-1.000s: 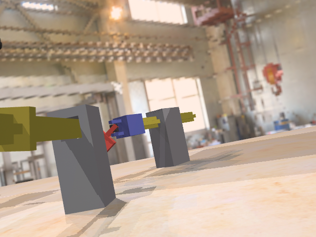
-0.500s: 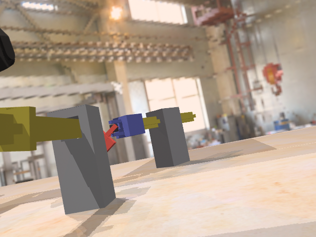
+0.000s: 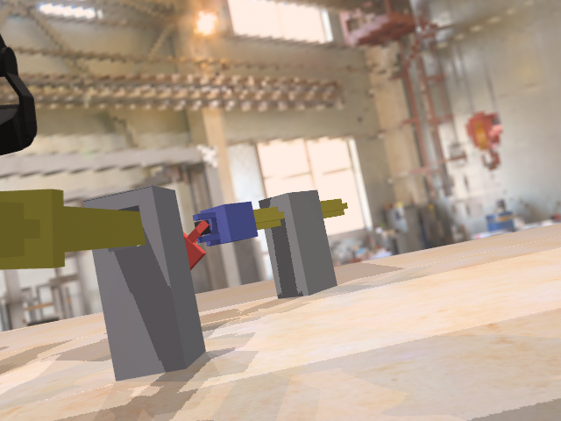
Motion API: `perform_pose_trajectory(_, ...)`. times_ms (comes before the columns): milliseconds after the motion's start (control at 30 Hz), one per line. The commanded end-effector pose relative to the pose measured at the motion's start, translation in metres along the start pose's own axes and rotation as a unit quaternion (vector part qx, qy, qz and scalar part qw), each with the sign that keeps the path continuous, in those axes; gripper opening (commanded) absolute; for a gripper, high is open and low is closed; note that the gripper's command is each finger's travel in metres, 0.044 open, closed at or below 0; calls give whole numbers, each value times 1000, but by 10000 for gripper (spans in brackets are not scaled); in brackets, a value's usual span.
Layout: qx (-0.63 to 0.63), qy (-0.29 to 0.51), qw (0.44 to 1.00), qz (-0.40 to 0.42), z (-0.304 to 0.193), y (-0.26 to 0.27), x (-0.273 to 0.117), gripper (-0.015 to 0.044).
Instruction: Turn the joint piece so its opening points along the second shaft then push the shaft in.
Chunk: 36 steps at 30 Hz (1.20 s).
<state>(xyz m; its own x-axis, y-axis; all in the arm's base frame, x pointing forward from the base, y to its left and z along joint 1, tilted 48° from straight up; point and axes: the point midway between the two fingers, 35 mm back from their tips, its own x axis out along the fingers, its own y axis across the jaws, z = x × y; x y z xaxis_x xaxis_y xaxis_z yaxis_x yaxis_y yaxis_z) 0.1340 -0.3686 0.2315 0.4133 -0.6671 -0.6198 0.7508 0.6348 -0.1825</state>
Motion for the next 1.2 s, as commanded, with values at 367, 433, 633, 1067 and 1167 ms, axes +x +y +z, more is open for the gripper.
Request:
perform_pose_trajectory(367,-63,83,968,226,-42,140,-43,440)
perform_pose_trajectory(433,-70,96,959,256,-49,156,-53,440)
perform_pose_trajectory(633,-92,137,925,342,-74,201,-88,440)
perform_pose_trajectory(1067,-130,236,823,500,-136,261,-181,440)
perform_pose_trajectory(1167,-136,260,796,529,-150,268,-204,440)
